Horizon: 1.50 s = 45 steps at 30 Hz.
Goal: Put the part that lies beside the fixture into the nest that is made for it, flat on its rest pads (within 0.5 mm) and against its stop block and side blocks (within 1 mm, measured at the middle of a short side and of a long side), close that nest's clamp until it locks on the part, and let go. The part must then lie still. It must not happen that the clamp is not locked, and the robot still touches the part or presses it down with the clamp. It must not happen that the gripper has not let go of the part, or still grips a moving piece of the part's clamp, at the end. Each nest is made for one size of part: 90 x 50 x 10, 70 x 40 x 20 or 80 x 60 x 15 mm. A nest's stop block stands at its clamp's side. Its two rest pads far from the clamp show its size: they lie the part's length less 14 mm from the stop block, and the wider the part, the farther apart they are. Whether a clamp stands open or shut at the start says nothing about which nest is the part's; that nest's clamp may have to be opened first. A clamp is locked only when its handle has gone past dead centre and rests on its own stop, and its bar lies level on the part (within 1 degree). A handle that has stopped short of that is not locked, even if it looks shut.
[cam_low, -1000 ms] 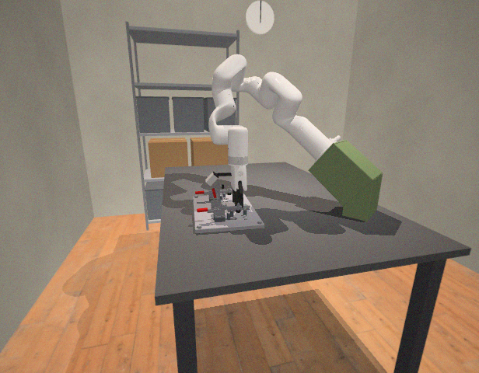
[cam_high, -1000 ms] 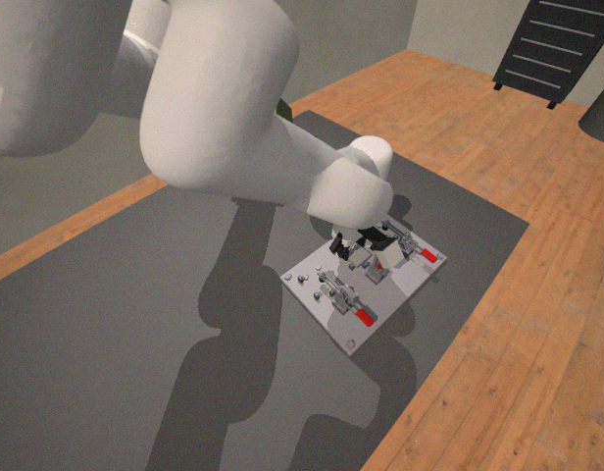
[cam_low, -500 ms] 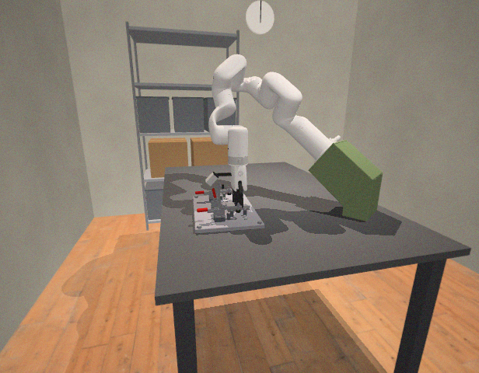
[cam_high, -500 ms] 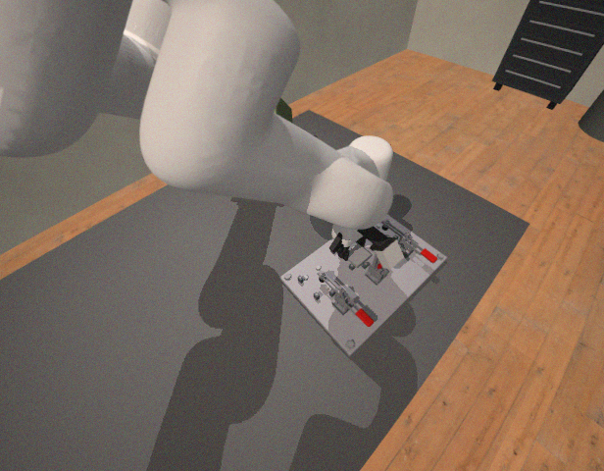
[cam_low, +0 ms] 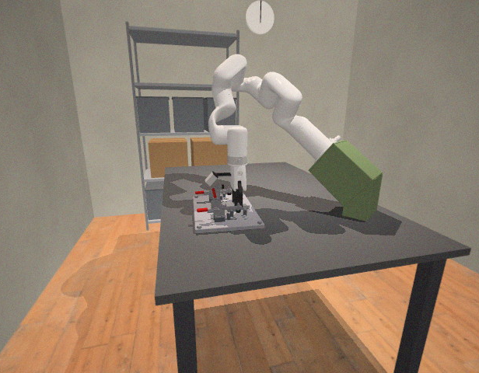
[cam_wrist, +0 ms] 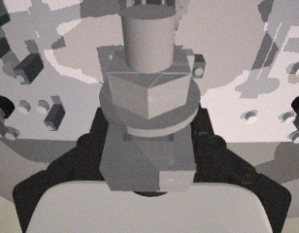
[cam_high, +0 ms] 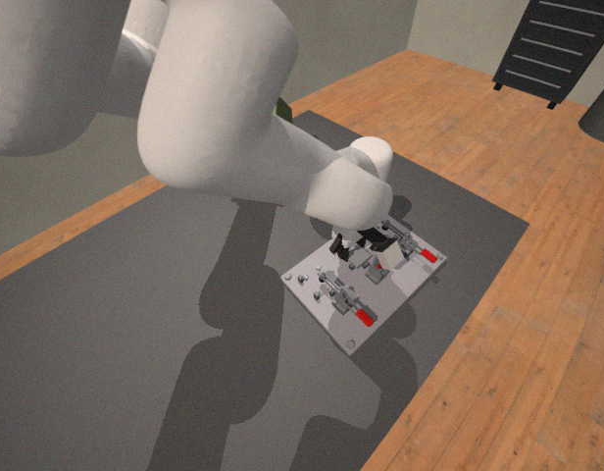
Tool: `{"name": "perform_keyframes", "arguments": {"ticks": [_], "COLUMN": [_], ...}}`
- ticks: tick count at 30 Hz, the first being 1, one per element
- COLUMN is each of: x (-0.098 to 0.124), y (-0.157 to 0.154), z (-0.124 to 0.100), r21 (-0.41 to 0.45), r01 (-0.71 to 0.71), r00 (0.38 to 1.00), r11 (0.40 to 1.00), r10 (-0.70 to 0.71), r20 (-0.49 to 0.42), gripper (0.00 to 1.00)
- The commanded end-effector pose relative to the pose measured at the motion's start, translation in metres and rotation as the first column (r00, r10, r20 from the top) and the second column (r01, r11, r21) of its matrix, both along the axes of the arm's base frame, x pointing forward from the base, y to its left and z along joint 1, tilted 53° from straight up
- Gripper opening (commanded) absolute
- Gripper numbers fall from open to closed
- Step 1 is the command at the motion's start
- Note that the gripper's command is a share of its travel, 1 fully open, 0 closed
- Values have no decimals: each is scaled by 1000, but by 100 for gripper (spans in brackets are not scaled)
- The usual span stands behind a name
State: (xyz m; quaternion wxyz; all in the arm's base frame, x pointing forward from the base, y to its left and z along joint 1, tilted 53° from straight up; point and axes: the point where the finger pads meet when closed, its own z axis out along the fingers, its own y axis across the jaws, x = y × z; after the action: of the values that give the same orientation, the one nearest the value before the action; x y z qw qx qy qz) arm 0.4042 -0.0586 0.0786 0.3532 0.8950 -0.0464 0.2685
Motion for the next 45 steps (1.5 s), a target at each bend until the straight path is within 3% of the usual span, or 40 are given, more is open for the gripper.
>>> {"name": "perform_keyframes", "arguments": {"ticks": [1,15,16,45], "x": [1,1,1,1], "y": [0,0,0,0], "z": [1,1,1,1], "r21": [1,1,1,1], "r01": [-1,-1,-1,-1], "r00": [1000,1000,1000,1000], "r11": [1000,1000,1000,1000], "r10": [1,1,1,1], "r20": [1,1,1,1], "gripper": [0,0,100,100]}}
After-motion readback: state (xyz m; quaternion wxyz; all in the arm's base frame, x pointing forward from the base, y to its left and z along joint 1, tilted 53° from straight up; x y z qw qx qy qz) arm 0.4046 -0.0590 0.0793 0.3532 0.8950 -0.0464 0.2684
